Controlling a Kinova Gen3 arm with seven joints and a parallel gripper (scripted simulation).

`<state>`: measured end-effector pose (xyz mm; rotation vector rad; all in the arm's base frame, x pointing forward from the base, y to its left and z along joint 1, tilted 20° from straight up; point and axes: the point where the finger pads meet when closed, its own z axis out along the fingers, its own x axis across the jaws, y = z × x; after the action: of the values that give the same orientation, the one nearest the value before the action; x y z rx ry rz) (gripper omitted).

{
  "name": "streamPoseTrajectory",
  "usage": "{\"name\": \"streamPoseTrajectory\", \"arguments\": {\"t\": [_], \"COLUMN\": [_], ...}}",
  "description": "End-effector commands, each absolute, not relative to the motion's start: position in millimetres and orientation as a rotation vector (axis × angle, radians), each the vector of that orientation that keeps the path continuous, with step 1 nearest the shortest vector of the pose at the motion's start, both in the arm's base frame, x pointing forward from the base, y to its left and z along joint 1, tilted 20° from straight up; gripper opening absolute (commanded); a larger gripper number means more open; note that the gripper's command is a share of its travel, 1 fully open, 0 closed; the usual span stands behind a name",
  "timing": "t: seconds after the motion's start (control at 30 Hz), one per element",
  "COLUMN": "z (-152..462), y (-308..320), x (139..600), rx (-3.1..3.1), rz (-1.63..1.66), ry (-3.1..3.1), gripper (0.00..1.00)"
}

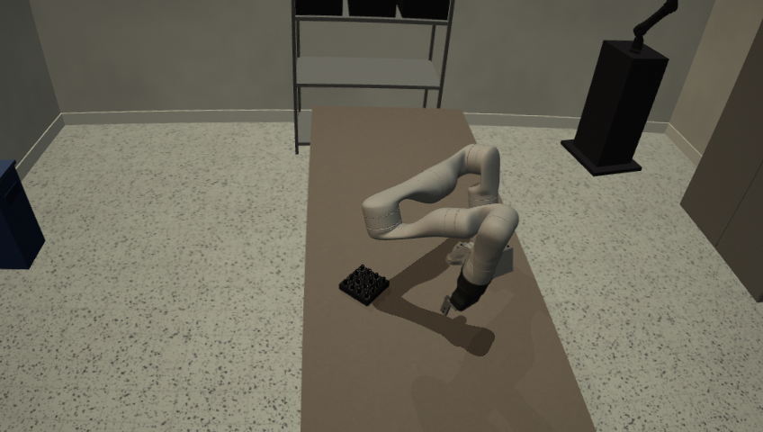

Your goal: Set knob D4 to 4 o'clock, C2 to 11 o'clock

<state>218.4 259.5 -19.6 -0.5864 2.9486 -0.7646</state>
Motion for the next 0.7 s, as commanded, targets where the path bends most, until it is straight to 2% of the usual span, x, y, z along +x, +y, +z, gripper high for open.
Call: {"name": "streamPoseTrajectory", "arguments": {"t": [0.0, 0.67], "z": [-18.4, -9.0], "y": [259.3, 239.3], "x": [220.2, 235.0], "rx": [-0.579, -0.430], "rz": [-0.761, -0.803], "ry": [2.949, 2.980], "gripper": [1.00, 1.00]}}
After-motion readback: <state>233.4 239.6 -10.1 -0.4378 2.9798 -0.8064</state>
